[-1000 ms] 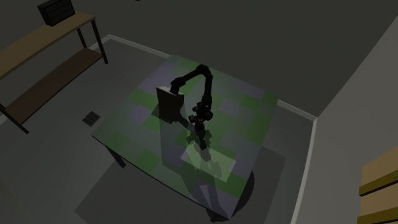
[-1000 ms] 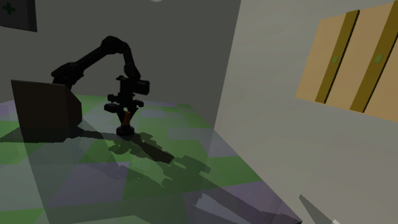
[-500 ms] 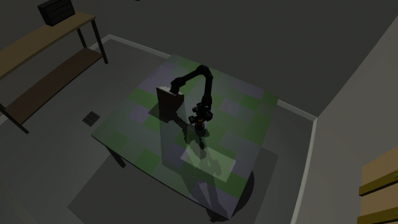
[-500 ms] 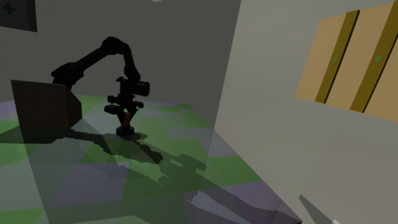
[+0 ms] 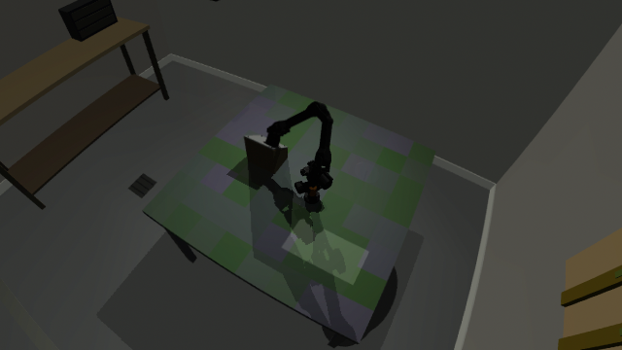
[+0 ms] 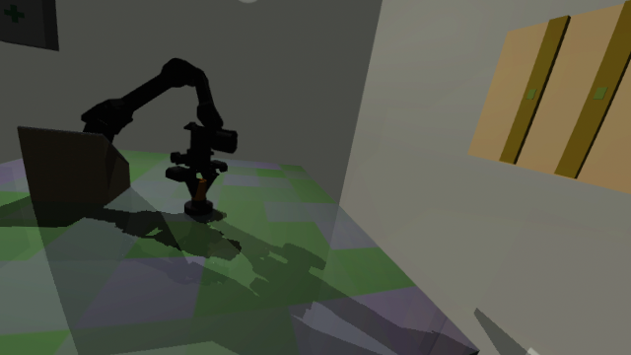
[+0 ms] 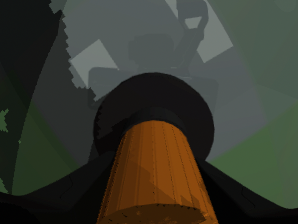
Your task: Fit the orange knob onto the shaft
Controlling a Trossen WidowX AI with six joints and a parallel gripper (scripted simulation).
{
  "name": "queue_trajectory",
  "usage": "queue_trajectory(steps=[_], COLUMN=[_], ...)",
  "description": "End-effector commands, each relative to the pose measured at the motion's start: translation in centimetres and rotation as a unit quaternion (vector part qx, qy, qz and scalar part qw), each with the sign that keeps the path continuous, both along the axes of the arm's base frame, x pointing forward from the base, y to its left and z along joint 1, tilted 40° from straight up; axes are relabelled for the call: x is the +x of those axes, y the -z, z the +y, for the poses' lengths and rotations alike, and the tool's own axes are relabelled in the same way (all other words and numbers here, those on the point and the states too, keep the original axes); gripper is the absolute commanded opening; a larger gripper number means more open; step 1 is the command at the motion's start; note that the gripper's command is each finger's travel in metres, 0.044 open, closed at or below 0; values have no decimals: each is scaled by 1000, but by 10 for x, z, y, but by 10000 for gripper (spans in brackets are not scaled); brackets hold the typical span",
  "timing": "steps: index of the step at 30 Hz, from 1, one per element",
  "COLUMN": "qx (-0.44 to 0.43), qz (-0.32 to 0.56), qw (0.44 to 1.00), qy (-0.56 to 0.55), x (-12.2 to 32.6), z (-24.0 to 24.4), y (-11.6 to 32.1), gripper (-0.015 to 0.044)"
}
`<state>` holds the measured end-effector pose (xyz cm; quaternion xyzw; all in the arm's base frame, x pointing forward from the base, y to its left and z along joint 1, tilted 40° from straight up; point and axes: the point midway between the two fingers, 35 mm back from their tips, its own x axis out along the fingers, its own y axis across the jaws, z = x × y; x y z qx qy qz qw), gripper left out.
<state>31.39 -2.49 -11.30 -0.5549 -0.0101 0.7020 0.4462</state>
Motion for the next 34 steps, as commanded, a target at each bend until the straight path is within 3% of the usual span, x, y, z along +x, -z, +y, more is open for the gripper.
queue_trajectory(steps=[1, 10, 20, 26, 34], qx=[0, 0, -1, -2, -2], qz=[1, 1, 1, 0, 0], qw=[1000, 1000, 1000, 1000, 1000], qy=[2, 2, 2, 1, 1], x=[0, 0, 1, -2, 0], z=[-1, -1, -3, -61, -64], y=[0, 0, -2, -71, -73], gripper=[210, 440, 440, 440, 440])
